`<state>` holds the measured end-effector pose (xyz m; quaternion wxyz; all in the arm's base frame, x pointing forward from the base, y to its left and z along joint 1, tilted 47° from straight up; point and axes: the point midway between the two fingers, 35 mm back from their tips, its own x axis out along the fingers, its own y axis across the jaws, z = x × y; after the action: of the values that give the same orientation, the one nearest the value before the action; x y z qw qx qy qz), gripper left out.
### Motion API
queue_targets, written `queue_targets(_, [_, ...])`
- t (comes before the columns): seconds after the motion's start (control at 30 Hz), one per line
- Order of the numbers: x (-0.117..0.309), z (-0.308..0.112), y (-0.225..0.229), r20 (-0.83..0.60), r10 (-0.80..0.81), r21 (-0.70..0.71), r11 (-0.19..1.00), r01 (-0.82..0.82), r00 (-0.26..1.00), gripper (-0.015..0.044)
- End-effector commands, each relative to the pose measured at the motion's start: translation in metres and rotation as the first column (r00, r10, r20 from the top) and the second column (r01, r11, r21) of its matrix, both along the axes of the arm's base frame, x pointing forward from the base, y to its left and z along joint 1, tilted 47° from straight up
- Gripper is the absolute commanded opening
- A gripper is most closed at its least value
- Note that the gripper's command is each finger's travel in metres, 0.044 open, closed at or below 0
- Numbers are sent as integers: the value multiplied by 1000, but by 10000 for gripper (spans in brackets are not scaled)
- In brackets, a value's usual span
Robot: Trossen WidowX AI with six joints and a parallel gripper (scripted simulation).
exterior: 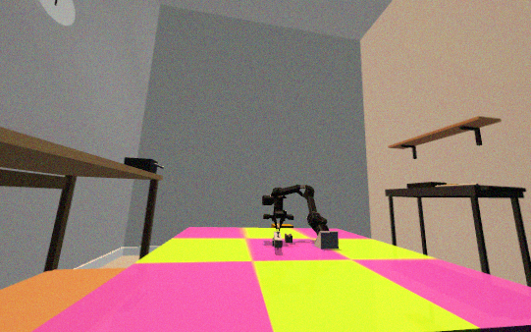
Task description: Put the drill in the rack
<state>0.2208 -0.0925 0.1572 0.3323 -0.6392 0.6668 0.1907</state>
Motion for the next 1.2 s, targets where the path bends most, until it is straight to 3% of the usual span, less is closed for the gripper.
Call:
queue_targets(0.0, [1, 3, 1, 10, -2, -3, 1000, 2, 1000, 0])
queue_targets(1.17, [1, 8, 3, 10, -2, -2, 1000, 2, 1000, 0])
